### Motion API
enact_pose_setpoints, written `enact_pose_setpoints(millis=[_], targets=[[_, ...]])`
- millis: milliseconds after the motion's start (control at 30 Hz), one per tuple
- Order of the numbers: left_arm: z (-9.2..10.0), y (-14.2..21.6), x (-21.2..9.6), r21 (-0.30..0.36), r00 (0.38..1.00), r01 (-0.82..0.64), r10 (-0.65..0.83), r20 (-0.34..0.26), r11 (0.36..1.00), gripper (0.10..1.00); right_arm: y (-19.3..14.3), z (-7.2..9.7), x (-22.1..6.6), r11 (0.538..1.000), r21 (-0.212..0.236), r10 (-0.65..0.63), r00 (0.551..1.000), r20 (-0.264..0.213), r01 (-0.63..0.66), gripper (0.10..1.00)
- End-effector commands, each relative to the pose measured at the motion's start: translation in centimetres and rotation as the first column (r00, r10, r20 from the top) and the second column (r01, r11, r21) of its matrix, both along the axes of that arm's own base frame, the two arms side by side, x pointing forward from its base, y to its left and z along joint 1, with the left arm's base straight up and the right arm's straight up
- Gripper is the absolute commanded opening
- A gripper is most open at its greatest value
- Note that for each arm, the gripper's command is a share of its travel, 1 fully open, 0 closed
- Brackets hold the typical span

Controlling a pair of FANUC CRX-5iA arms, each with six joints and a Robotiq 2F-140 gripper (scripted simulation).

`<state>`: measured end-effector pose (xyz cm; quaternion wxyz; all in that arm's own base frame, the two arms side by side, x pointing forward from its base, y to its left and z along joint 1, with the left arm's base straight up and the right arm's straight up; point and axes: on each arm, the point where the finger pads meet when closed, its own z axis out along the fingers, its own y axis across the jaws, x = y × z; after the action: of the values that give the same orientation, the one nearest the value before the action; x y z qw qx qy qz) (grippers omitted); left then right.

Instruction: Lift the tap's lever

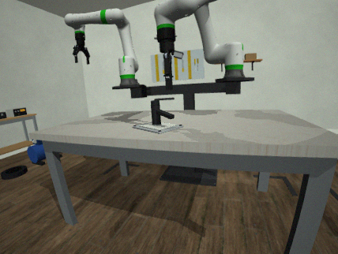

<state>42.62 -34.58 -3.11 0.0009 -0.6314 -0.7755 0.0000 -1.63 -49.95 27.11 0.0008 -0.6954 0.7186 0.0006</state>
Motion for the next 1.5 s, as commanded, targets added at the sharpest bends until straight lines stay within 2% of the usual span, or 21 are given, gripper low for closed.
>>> enact_pose_setpoints(millis=[0, 300, 667, 1467], targets=[[-0.4, -0.1, 0.1, -0.001, 1.000, 0.000, 0.000, 0.001, 1.000, 0.484, 0.0, 0.1, 0.0, 1.000, -0.002, 0.000, 1.000, 0.000, 0.000, 1.000], [-1.8, -0.1, 0.0, -0.001, 1.000, 0.000, 0.000, 0.001, 1.000, 0.484, 0.0, 0.1, 0.0, 1.000, -0.002, 0.000, 1.000, 0.000, 0.000, 1.000], [-2.7, -0.1, 0.0, -0.001, 1.000, 0.000, 0.000, 0.001, 1.000, 0.484, 0.0, 0.1, 0.0, 1.000, -0.002, 0.000, 1.000, 0.000, 0.000, 1.000], [-2.9, -0.1, 0.0, -0.001, 1.000, 0.000, 0.000, 0.001, 1.000, 0.484, 0.0, 0.1, 0.0, 1.000, -0.002, 0.000, 1.000, 0.000, 0.000, 1.000]])
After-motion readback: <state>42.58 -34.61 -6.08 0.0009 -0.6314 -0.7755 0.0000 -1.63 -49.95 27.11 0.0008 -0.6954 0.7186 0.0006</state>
